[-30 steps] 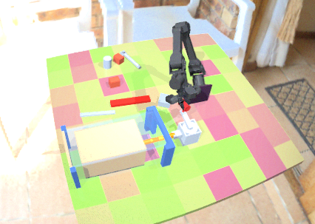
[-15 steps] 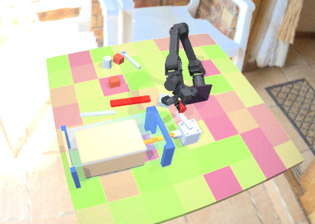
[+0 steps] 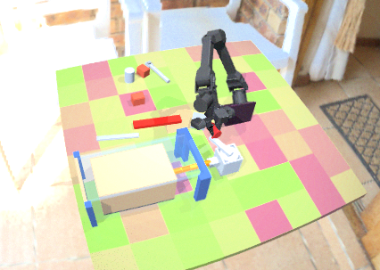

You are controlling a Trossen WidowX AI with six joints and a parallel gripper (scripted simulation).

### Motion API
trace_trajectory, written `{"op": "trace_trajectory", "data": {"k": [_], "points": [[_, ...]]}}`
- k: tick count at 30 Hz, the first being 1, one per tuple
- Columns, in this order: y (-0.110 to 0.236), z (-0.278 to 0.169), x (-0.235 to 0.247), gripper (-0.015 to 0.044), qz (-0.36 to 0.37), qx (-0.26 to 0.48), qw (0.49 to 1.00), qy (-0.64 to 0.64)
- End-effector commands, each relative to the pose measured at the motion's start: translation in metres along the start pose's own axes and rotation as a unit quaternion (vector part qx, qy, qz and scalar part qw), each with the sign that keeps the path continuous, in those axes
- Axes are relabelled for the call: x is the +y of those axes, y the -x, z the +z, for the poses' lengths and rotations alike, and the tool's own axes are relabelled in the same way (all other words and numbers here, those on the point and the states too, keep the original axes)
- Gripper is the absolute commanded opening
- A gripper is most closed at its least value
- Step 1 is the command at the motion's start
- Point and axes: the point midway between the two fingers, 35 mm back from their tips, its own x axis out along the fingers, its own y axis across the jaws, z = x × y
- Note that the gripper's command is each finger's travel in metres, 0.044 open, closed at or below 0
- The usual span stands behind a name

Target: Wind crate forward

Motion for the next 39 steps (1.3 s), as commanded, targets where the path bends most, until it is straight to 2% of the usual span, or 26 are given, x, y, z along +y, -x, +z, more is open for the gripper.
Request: {"op": "trace_trajectory", "data": {"k": [1,39], "points": [[-0.004,0.007,-0.022,0.0,-0.023,-0.006,1.0,-0.006],[-0.018,0.043,-0.063,0.0,-0.024,-0.007,1.0,-0.006]]}}
